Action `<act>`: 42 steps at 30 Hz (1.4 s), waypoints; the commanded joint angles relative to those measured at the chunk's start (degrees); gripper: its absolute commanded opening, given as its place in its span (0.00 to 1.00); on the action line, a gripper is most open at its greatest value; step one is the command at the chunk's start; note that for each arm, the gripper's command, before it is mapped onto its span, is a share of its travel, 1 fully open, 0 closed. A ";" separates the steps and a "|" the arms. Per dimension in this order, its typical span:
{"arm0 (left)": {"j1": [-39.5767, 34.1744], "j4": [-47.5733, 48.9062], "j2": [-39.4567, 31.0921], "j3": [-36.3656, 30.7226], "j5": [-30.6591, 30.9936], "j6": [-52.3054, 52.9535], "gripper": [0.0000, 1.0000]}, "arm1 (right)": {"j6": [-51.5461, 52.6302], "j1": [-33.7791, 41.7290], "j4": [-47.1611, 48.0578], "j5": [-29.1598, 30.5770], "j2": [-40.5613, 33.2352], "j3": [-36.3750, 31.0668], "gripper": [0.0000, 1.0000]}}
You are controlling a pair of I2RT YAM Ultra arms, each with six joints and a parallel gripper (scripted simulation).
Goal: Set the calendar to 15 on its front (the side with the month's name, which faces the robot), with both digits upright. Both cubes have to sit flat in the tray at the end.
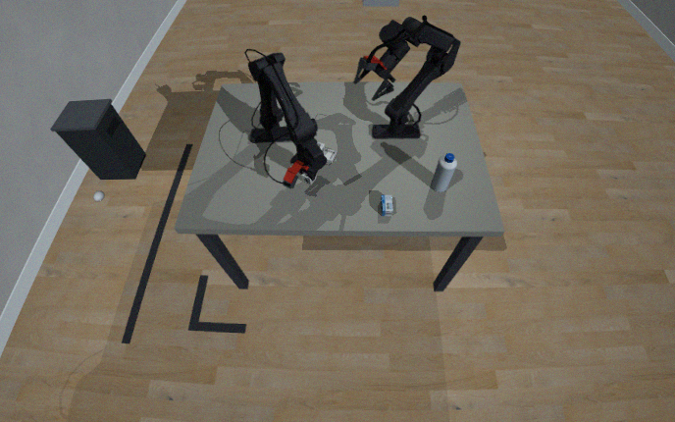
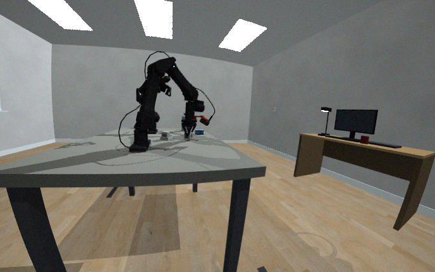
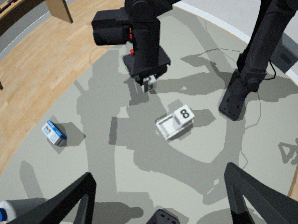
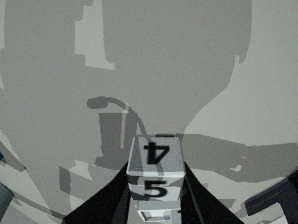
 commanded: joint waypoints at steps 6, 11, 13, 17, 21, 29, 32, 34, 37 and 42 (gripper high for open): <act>-0.33 -0.51 -0.59 1.00 -0.39 -0.07 1.00 | 0.84 0.09 1.64 0.76 0.16 1.28 0.35; -0.33 -0.51 -0.59 1.00 -0.39 -0.07 1.00 | 0.84 0.13 2.36 0.77 0.31 -0.65 0.35; -0.33 -0.51 -0.59 1.00 -0.39 -0.07 1.00 | 0.84 0.14 2.59 0.77 0.33 -0.87 0.35; -0.33 -0.51 -0.59 1.00 -0.39 -0.07 1.00 | 0.85 0.17 3.04 0.78 0.36 -1.30 0.35; -0.33 -0.51 -0.59 1.00 -0.39 -0.07 1.00 | 0.85 0.19 3.52 0.78 0.40 -1.73 0.35; -0.33 -0.51 -0.59 1.00 -0.39 -0.07 1.00 | 0.86 0.21 4.26 0.78 0.59 -2.28 0.35; -0.33 -0.51 -0.59 1.00 -0.39 -0.07 1.00 | 0.86 0.21 4.49 0.78 0.68 -2.41 0.35; -0.33 -0.51 -0.59 1.00 -0.39 -0.07 1.00 | 0.86 0.21 4.71 0.78 0.77 -2.55 0.35; -0.33 -0.51 -0.59 1.00 -0.39 -0.07 1.00 | 0.86 0.21 3.95 0.78 0.27 -1.84 0.35; -0.33 -0.51 -0.59 1.00 -0.39 -0.07 1.00 | 0.86 0.21 2.89 0.78 0.13 -1.65 0.35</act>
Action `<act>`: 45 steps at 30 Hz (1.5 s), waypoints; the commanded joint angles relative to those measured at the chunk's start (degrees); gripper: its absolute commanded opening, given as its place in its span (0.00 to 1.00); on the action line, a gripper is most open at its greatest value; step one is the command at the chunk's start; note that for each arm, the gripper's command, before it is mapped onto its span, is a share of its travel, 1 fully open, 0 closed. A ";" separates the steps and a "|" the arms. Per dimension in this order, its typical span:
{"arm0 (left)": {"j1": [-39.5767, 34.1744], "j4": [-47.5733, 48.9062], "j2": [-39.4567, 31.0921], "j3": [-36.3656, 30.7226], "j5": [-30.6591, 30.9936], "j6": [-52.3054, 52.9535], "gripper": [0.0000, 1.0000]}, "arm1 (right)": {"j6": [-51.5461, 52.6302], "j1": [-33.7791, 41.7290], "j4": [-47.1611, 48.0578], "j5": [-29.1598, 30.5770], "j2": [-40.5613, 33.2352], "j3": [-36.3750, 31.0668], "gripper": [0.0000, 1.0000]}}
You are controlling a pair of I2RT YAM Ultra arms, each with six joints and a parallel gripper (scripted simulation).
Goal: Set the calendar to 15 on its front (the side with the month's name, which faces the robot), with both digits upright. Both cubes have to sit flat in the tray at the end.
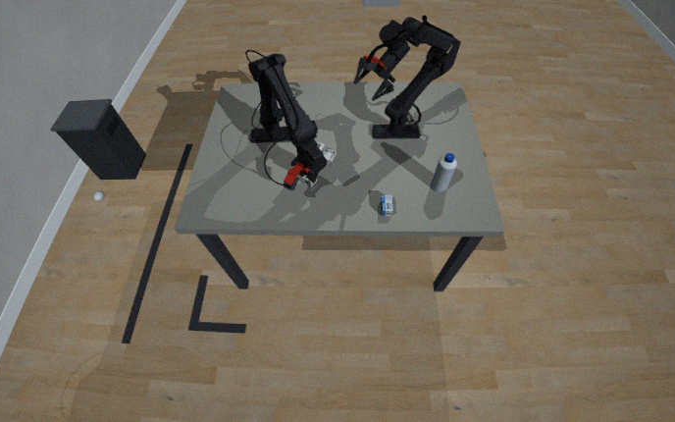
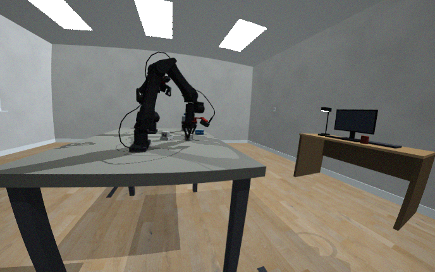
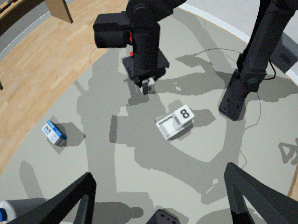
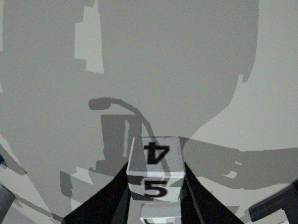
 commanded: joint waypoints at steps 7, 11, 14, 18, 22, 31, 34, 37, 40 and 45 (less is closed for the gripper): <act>-0.33 -0.51 -0.59 1.00 -0.39 -0.07 1.00 | 0.60 0.07 -0.84 0.78 -0.98 0.19 0.63; -0.33 -0.51 -0.59 1.00 -0.39 -0.07 1.00 | -0.55 -0.53 -0.98 0.79 -2.61 0.12 0.64; -0.33 -0.51 -0.59 1.00 -0.39 -0.07 1.00 | -0.71 -0.70 -1.09 0.80 -3.37 0.11 0.64; -0.33 -0.51 -0.59 1.00 -0.39 -0.07 1.00 | -0.87 -0.90 -1.56 0.80 -4.06 0.64 0.64; -0.33 -0.51 -0.59 1.00 -0.39 -0.07 1.00 | -0.84 -0.72 -3.90 0.80 -4.94 2.58 0.64; -0.33 -0.51 -0.59 1.00 -0.39 -0.07 1.00 | -0.37 -0.98 -10.37 0.80 -6.81 7.35 1.00; -0.33 -0.51 -0.59 1.00 -0.39 -0.07 1.00 | -0.35 -0.57 -13.19 0.79 -7.31 9.67 1.00; -0.33 -0.51 -0.59 1.00 -0.39 -0.07 1.00 | 0.16 0.17 -14.78 0.80 -5.50 10.94 1.00; -0.33 -0.51 -0.59 1.00 -0.39 -0.07 1.00 | 0.59 0.52 -14.04 0.81 -4.30 10.25 1.00; -0.33 -0.51 -0.59 1.00 -0.39 -0.07 1.00 | -3.21 0.77 -15.82 -1.46 -4.73 10.00 0.66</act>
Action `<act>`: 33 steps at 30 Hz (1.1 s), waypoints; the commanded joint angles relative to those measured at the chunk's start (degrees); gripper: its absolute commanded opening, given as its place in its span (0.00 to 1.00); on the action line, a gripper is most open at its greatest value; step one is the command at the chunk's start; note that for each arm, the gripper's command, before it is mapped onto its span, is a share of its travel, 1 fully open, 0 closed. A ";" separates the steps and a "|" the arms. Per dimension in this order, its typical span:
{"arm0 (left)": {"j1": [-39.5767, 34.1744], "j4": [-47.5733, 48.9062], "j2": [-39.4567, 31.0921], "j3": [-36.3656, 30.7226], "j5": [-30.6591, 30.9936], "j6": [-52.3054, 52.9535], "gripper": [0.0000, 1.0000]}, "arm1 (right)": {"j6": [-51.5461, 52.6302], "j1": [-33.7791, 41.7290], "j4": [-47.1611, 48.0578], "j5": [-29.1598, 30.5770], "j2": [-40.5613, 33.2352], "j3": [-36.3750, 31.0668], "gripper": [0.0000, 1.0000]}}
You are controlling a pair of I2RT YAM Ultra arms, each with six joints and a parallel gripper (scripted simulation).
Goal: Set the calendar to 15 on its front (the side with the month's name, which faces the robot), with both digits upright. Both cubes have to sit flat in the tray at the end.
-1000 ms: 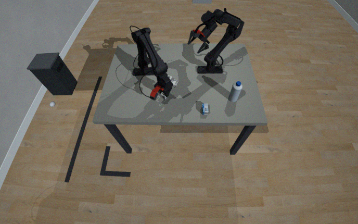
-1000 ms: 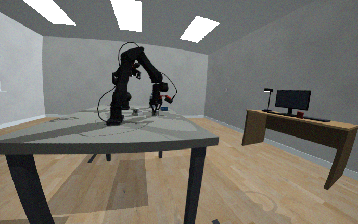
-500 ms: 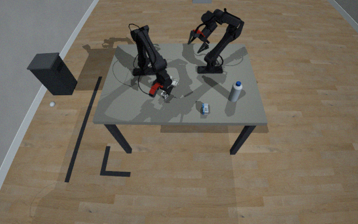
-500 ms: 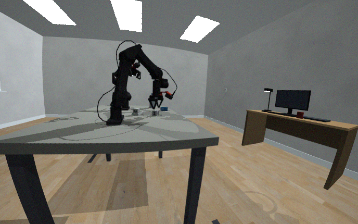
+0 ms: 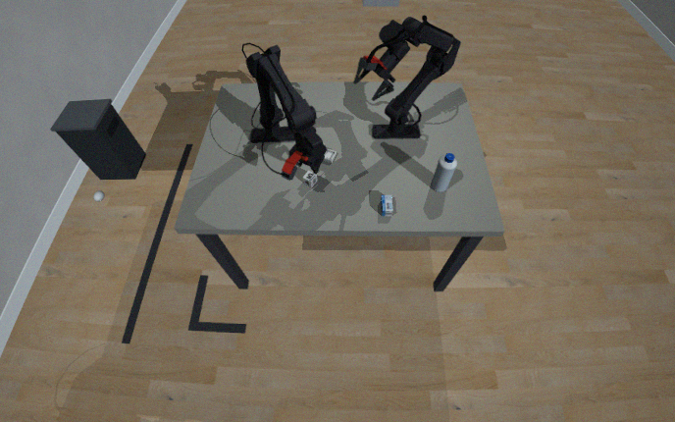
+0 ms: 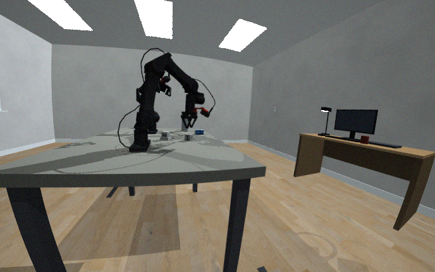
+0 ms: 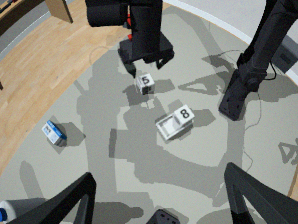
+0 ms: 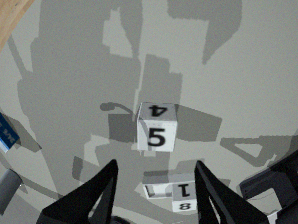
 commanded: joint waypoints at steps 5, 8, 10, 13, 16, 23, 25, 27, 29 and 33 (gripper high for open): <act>-0.33 -0.51 -0.59 1.00 -0.39 -0.07 1.00 | -9.23 1.85 -4.97 -3.74 -1.88 -0.68 0.64; -0.33 -0.51 -0.59 1.00 -0.39 -0.07 1.00 | -17.08 4.35 -7.55 -6.17 -3.60 -2.73 0.64; -0.33 -0.51 -0.59 1.00 -0.39 -0.07 1.00 | -20.95 5.86 -8.31 -6.75 -4.56 -3.79 0.64; -0.33 -0.51 -0.59 1.00 -0.39 -0.07 1.00 | -26.96 8.30 -9.02 -7.24 -6.07 -5.42 0.64; -0.33 -0.51 -0.59 1.00 -0.39 -0.07 1.00 | -32.93 10.75 -8.47 -7.45 -7.57 -7.01 0.64; -0.33 -0.51 -0.59 1.00 -0.39 -0.07 1.00 | -43.91 14.84 -6.44 -6.61 -10.03 -9.59 0.64; -0.33 -0.51 -0.59 1.00 -0.39 -0.07 1.00 | -48.20 16.70 -5.63 -5.56 -11.05 -10.75 0.64; -0.33 -0.51 -0.59 1.00 -0.39 -0.07 1.00 | -51.61 18.18 -4.71 -4.90 -11.96 -11.71 0.64; -0.33 -0.51 -0.59 1.00 -0.39 -0.07 1.00 | -55.29 19.68 -3.64 -4.03 -12.83 -12.63 0.64; -0.33 -0.51 -0.59 1.00 -0.39 -0.07 1.00 | -62.31 22.46 -1.12 -1.82 -14.47 -14.36 0.64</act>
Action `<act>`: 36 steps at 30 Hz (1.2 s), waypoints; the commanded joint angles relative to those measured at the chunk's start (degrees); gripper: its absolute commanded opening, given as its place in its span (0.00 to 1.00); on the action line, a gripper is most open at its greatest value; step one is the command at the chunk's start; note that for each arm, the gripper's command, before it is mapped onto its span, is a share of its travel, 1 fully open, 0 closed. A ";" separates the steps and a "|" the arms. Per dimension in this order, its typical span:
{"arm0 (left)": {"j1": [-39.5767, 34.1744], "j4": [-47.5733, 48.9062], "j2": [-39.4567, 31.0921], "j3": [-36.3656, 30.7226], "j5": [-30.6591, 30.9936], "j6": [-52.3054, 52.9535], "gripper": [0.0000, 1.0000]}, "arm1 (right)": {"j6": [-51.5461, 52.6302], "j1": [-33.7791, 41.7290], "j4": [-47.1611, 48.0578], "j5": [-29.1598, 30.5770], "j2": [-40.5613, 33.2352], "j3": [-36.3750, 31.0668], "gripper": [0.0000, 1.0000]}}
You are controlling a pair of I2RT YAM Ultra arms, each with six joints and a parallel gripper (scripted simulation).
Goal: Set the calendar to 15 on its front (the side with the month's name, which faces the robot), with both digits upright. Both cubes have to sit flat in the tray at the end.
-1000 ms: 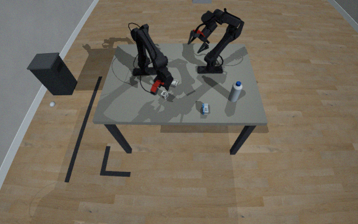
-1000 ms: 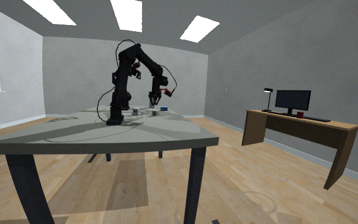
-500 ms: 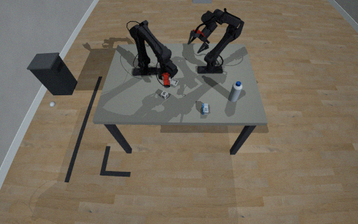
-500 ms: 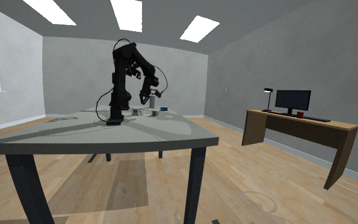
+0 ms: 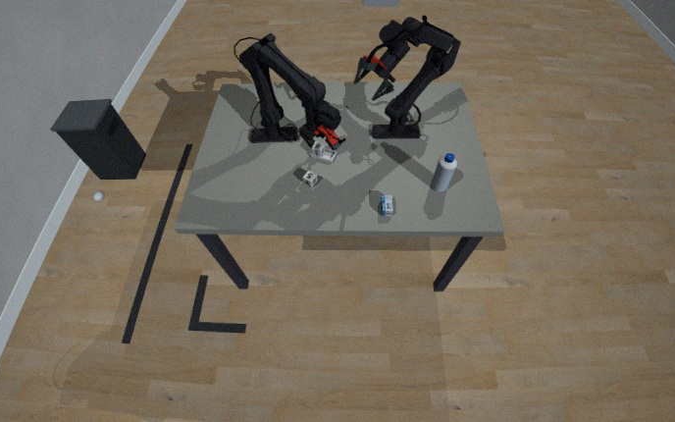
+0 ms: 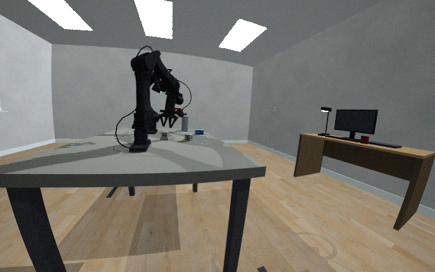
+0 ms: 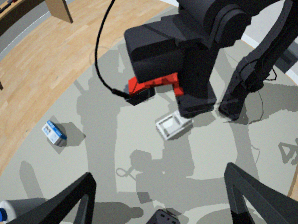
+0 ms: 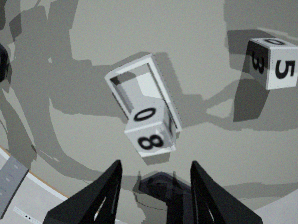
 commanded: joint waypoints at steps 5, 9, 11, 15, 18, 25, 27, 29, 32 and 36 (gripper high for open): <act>-0.33 -0.51 -0.59 1.00 -0.39 -0.07 1.00 | -12.90 3.76 5.69 4.66 -3.14 -2.97 0.64; -0.33 -0.51 -0.59 1.00 -0.39 -0.07 1.00 | -16.45 5.78 7.74 5.58 -4.33 -5.47 0.64; -0.33 -0.51 -0.59 1.00 -0.39 -0.07 1.00 | -16.79 6.42 7.99 5.59 -4.62 -6.20 0.64; -0.33 -0.51 -0.59 1.00 -0.39 -0.07 1.00 | -16.13 6.20 7.23 4.85 -4.83 -6.50 0.64; -0.33 -0.51 -0.59 1.00 -0.39 -0.07 1.00 | -16.15 6.18 7.23 4.84 -4.85 -6.51 0.64; -0.33 -0.51 -0.59 1.00 -0.39 -0.07 1.00 | -16.73 5.69 9.78 4.82 -2.90 -7.43 0.64; -0.33 -0.51 -0.59 1.00 -0.39 -0.07 1.00 | -16.80 5.57 10.53 4.82 -2.53 -7.79 0.64; -0.33 -0.51 -0.59 1.00 -0.39 -0.07 1.00 | -16.83 5.54 11.27 4.82 -2.22 -8.23 0.64; -0.33 -0.51 -0.59 1.00 -0.39 -0.07 1.00 | -16.84 5.67 12.40 4.82 -1.85 -8.99 0.64; -0.33 -0.51 -0.59 1.00 -0.39 -0.07 1.00 | -16.84 5.67 13.91 4.82 -1.35 -10.00 0.64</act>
